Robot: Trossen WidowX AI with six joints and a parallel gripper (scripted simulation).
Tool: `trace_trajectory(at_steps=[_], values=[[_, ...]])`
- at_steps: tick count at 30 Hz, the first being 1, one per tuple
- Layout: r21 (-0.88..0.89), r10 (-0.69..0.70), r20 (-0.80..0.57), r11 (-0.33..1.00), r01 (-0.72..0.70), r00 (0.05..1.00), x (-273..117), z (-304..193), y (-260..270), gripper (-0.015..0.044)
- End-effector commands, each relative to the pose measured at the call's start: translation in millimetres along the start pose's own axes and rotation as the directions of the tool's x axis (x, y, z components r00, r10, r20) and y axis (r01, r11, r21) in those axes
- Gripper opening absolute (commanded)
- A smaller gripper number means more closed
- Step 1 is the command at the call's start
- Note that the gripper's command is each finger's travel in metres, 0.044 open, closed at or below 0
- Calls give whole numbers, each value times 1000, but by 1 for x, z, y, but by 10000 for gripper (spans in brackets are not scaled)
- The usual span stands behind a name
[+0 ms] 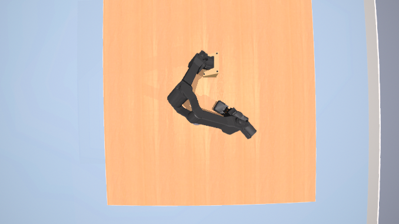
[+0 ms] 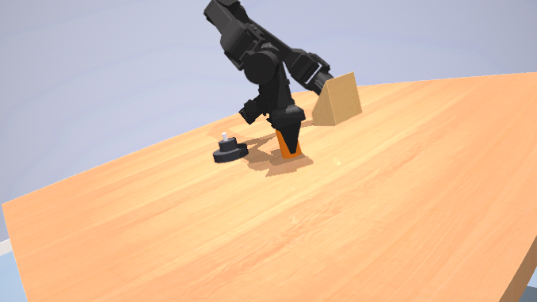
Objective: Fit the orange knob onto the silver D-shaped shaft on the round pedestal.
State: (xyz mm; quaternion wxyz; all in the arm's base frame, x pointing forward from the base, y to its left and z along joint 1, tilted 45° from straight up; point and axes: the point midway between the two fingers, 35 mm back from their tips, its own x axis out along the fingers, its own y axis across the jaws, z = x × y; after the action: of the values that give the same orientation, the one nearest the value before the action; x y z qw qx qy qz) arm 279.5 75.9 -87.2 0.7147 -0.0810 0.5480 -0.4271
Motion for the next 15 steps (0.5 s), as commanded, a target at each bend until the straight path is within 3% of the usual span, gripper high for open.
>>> trace_trajectory(at_steps=[1,3,12,15], values=[[-6,8,12,1000,-8,1000,3,0,0,0],[-6,8,12,1000,-8,1000,3,-1,-1,0],[-1,3,4,1000,-3,1000,2,-1,0,236],[-1,3,4,1000,-3,1000,2,-1,0,240]])
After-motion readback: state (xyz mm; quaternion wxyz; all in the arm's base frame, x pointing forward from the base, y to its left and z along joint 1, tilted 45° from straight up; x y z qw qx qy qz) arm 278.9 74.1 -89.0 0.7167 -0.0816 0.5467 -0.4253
